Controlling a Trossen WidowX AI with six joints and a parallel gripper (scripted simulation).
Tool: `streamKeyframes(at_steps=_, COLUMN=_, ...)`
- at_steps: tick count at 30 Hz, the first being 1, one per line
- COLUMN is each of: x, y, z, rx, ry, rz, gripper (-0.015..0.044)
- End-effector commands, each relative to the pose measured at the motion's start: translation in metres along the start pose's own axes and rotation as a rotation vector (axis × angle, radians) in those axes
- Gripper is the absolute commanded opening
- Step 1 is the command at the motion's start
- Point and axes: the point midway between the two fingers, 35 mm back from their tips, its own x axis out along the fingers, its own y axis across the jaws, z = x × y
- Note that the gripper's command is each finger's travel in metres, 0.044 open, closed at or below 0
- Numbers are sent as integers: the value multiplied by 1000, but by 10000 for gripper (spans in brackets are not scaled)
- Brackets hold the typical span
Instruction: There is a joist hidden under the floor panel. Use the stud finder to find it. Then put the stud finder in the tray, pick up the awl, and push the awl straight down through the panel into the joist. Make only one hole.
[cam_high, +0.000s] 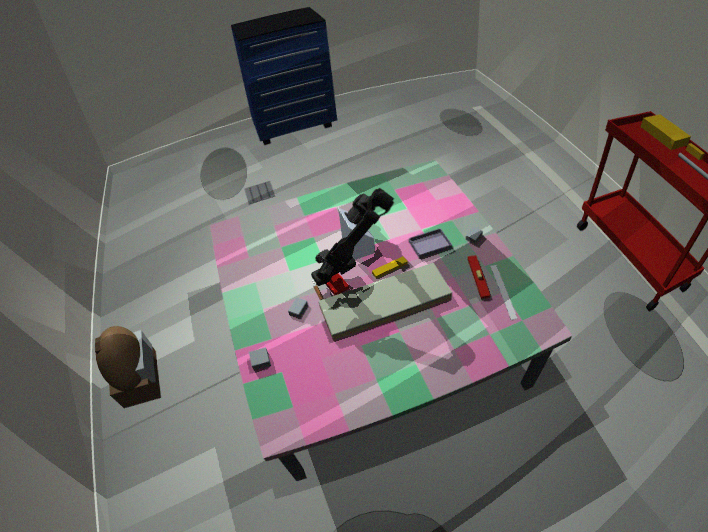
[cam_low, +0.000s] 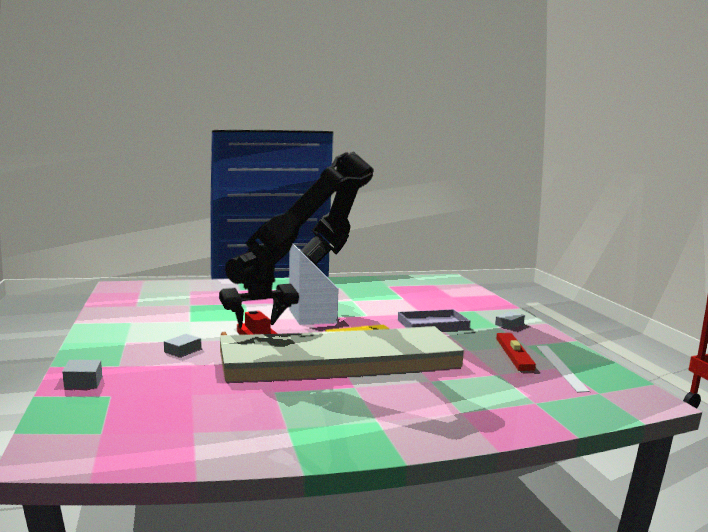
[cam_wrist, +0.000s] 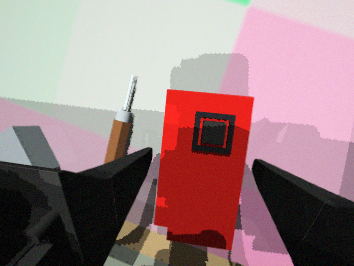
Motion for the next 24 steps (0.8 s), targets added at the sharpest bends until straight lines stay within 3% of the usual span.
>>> streamKeyframes(at_steps=1, x=4, y=-1, z=1, rx=10, ry=-1, rz=-9, gripper=309)
streamKeyframes(at_steps=23, x=4, y=-1, z=1, rx=10, ry=-1, rz=-9, gripper=162)
streamKeyframes(at_steps=24, x=3, y=-1, z=1, rx=10, ry=-1, rz=-8, gripper=136)
